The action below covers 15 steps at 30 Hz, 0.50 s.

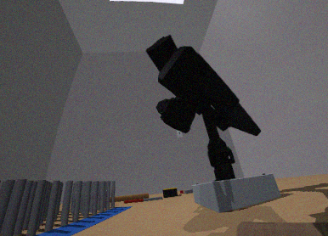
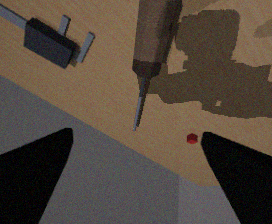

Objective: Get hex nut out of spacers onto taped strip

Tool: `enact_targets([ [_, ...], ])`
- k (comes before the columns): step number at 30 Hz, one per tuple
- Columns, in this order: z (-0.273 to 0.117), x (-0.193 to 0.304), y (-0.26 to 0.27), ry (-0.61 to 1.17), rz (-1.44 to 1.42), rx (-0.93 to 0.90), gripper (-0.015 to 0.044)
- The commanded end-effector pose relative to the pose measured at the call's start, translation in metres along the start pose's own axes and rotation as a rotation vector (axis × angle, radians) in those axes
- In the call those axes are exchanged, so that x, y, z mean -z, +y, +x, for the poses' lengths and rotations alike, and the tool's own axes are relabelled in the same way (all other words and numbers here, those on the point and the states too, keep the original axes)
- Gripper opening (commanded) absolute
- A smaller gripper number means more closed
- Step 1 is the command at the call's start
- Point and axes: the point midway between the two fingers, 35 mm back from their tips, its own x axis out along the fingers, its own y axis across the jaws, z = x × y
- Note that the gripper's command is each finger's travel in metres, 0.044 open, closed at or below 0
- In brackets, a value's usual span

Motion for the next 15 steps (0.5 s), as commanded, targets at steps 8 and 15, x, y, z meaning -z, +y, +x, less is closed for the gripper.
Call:
enact_targets([
  [8, 0.034, -0.017, -0.001, 0.013, 0.043, 0.027, 0.044],
  [15, 0.053, -0.03, -0.002, 0.013, 0.043, 0.027, 0.044],
])
